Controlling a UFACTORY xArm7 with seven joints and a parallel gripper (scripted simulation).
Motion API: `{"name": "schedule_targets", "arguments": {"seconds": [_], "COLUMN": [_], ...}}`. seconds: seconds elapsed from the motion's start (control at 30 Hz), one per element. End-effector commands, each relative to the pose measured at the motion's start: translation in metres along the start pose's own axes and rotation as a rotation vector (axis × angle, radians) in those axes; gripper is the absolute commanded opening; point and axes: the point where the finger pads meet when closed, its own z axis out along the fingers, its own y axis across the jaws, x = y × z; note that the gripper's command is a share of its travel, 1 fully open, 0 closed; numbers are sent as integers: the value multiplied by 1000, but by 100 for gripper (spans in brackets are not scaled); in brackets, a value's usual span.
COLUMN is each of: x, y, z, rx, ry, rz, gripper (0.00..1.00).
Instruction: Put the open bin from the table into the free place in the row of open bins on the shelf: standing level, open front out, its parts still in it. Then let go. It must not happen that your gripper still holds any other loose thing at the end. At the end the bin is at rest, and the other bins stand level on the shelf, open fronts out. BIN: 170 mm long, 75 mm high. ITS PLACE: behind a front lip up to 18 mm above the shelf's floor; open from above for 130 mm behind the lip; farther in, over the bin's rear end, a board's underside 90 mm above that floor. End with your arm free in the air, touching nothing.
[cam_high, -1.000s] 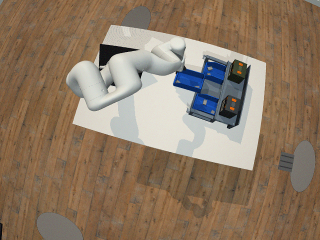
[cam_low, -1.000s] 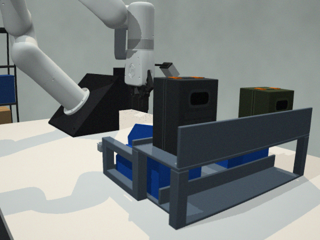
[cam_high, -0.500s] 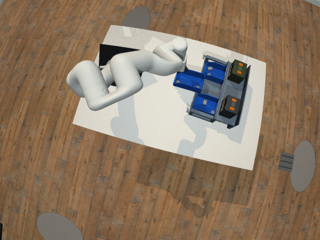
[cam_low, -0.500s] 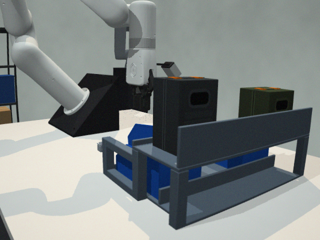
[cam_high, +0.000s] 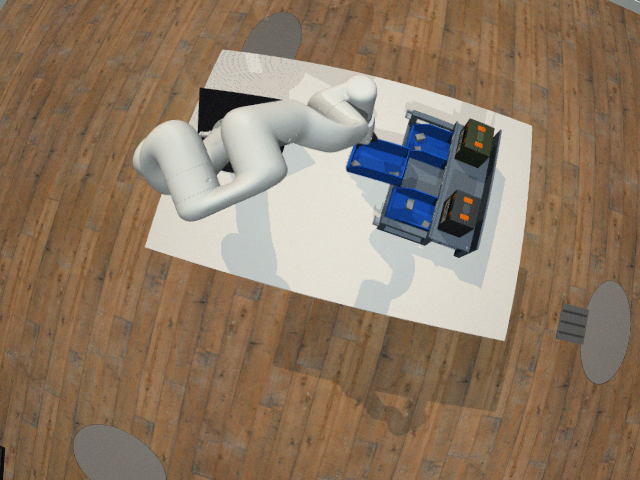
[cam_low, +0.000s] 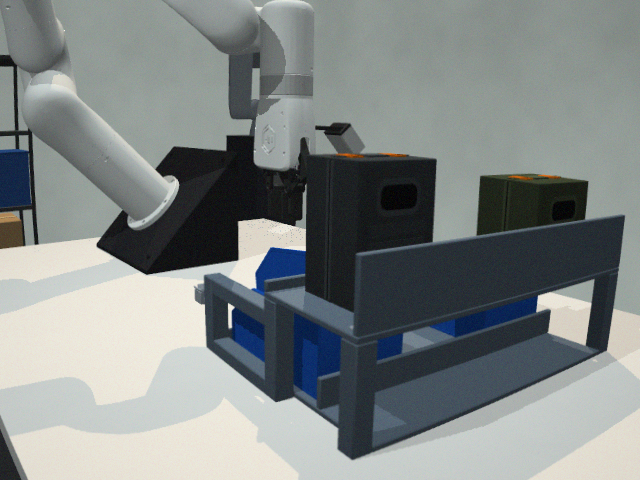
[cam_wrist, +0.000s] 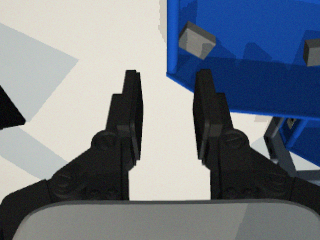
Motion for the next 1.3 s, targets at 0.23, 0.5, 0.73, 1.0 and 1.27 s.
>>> {"name": "schedule_targets", "arguments": {"seconds": [0.23, 0.5, 0.73, 1.0, 1.27], "x": [1, 1, 1, 1, 1], "y": [3, 3, 3, 3, 2], "z": [-2, -2, -2, -2, 31], "rx": [-3, -3, -3, -3, -83], "ry": [3, 3, 3, 3, 4], "rz": [0, 0, 0, 0, 0], "gripper": [33, 33, 100, 100, 100]}}
